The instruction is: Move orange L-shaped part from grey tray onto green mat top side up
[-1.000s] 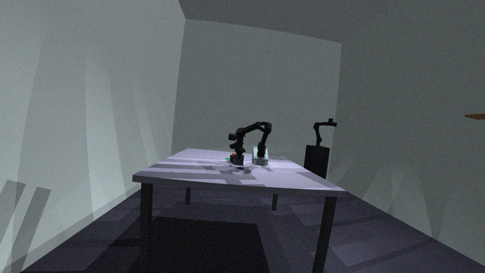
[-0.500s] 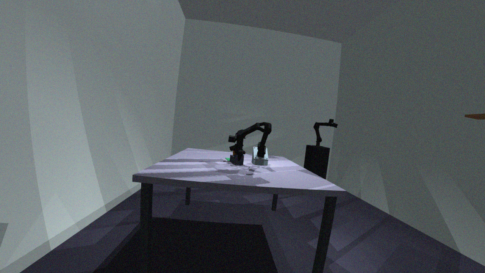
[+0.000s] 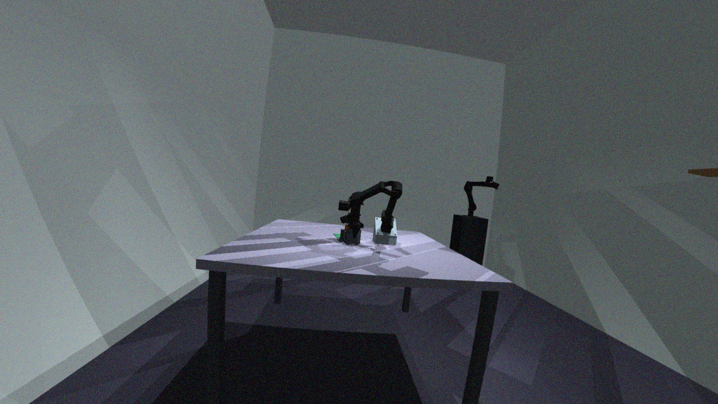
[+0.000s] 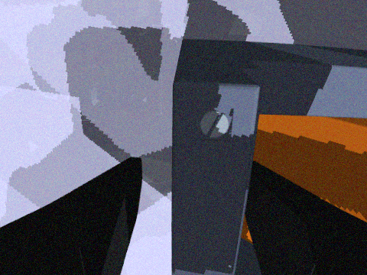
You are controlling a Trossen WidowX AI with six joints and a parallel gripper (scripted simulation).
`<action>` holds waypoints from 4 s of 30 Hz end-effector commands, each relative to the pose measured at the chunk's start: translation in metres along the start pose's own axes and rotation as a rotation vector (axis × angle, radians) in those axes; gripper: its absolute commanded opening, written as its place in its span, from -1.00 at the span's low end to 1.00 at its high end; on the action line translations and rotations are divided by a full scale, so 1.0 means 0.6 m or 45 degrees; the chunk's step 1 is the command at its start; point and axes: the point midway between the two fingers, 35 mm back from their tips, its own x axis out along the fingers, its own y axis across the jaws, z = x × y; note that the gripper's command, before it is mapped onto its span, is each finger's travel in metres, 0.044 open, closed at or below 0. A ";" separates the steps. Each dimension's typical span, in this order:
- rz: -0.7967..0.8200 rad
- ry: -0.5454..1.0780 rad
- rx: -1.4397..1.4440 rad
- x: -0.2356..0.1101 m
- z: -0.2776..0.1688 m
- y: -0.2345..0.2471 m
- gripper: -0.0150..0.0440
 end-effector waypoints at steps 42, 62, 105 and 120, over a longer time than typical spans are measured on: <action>-0.019 -0.019 -0.007 -0.172 0.003 -0.005 0.12; -0.013 -0.023 1.517 -0.179 0.020 -0.103 0.46; -0.008 -0.024 1.989 -0.092 0.023 -0.138 0.46; -0.005 -0.022 1.988 -0.052 0.022 -0.137 0.46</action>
